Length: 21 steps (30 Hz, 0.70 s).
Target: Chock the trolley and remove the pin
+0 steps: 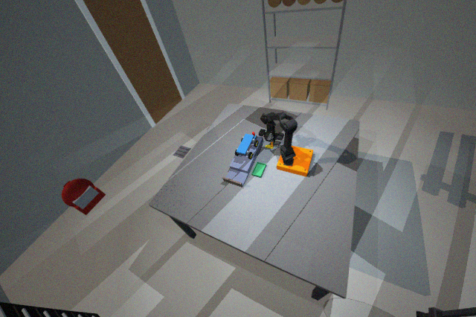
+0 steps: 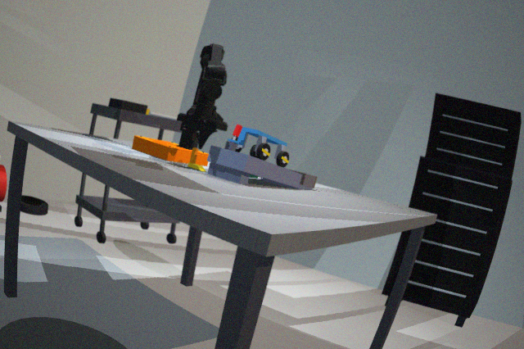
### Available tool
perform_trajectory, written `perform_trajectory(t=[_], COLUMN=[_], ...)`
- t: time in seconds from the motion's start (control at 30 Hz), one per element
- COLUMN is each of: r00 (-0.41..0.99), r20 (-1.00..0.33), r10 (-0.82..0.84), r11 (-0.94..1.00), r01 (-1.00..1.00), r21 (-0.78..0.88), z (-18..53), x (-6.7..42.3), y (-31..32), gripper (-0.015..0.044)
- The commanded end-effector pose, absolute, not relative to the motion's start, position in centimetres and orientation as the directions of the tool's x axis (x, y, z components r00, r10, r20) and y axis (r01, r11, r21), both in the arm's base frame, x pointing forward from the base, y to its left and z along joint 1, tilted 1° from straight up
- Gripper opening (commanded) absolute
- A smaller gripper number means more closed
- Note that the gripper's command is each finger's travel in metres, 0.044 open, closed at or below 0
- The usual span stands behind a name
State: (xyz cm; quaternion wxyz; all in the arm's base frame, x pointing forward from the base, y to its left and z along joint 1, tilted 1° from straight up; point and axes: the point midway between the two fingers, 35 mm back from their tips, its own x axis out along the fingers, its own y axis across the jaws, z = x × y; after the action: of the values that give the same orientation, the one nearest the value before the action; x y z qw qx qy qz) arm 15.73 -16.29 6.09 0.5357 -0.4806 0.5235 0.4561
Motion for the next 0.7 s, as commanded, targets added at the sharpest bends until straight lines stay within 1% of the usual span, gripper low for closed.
perform_trajectory(t=[0.0, 0.67], r00=[0.032, 0.032], r20=[-0.999, -0.999], r10=[-0.005, -0.005], r11=[0.123, 0.123], r01=[-0.992, -0.992], r21=[-0.033, -0.033], z=[5.2, 3.3], x=[15.6, 15.7], y=[-16.1, -16.1], gripper=[0.0190, 0.0190])
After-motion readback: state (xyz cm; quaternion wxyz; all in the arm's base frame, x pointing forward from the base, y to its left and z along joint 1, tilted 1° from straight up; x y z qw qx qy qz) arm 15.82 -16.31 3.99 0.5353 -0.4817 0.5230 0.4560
